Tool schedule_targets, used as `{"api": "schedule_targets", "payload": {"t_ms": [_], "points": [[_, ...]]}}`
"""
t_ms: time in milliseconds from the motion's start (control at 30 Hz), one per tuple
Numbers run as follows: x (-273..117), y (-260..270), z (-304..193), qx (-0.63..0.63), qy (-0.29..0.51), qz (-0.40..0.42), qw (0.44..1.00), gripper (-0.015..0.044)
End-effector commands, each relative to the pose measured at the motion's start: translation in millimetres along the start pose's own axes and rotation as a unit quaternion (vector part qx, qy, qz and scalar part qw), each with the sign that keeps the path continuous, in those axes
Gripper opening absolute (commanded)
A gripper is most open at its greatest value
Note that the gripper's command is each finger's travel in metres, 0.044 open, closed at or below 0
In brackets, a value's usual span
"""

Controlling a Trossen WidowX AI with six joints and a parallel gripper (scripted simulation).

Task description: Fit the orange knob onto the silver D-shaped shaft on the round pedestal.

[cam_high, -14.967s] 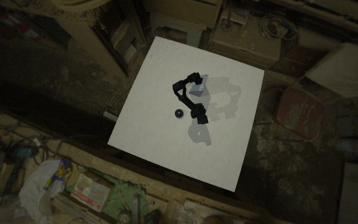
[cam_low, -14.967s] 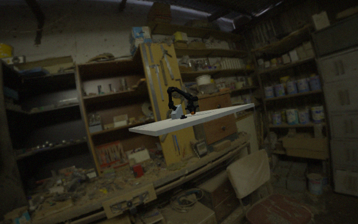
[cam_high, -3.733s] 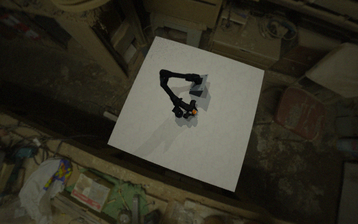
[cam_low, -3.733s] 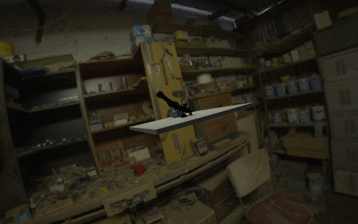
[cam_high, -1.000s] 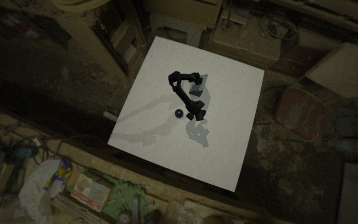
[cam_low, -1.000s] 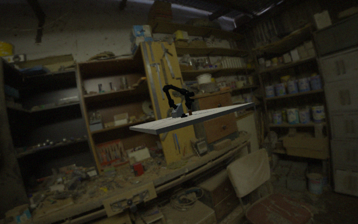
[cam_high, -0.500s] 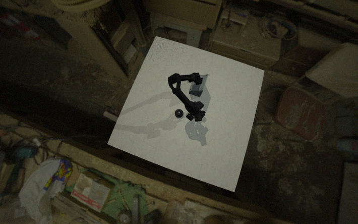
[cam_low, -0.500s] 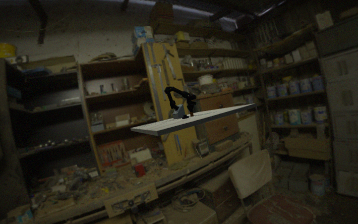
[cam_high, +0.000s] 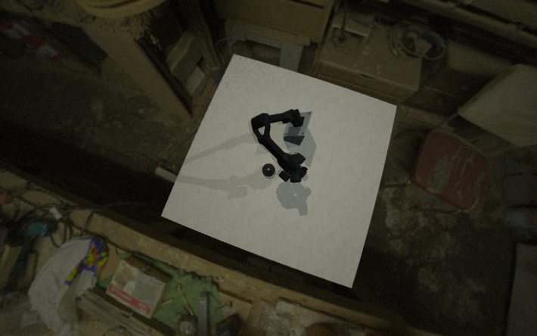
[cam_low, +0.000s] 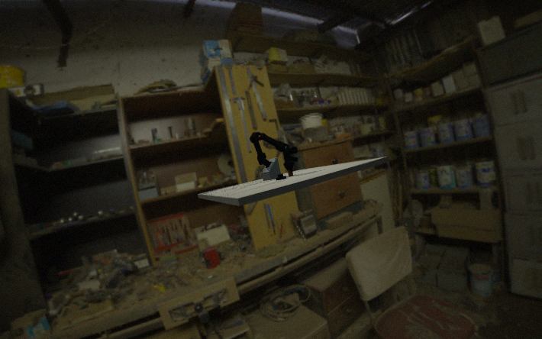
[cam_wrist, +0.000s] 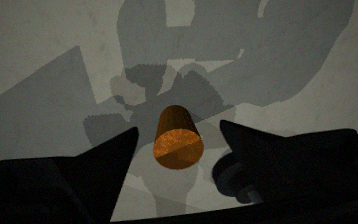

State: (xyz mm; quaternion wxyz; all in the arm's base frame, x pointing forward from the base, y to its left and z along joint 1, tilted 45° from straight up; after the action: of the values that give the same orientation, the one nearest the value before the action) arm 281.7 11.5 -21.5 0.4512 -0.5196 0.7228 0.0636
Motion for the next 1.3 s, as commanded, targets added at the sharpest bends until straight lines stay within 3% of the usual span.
{"api": "schedule_targets", "payload": {"t_ms": [0,233,567,767,933,1267], "points": [[9.4,2.5,-1.3,-0.005,0.006,0.002,1.000,0.0440],[17.9,3.1,-2.3,-0.005,0.007,0.001,1.000,0.0440],[17.9,3.1,-2.3,-0.005,0.007,0.001,1.000,0.0177],[17.9,3.1,-2.3,-0.005,0.007,0.001,1.000,0.0138],[2.1,0.6,1.5,-0.005,0.004,0.002,1.000,0.0006],[-67.2,-3.1,8.1,-0.006,0.000,0.004,1.000,0.0000]]}}
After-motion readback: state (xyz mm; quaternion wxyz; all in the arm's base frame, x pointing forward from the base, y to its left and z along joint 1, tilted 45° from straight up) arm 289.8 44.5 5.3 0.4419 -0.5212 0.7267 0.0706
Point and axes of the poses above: the point midway between the two fingers, 35 mm back from their tips, its own x axis out along the fingers, its own y axis across the jaws, z = x × y, the point moved 9 cm from there along -x, back along the fingers, and after that the axes turned 9 degrees about x, right-handed, at the moved point
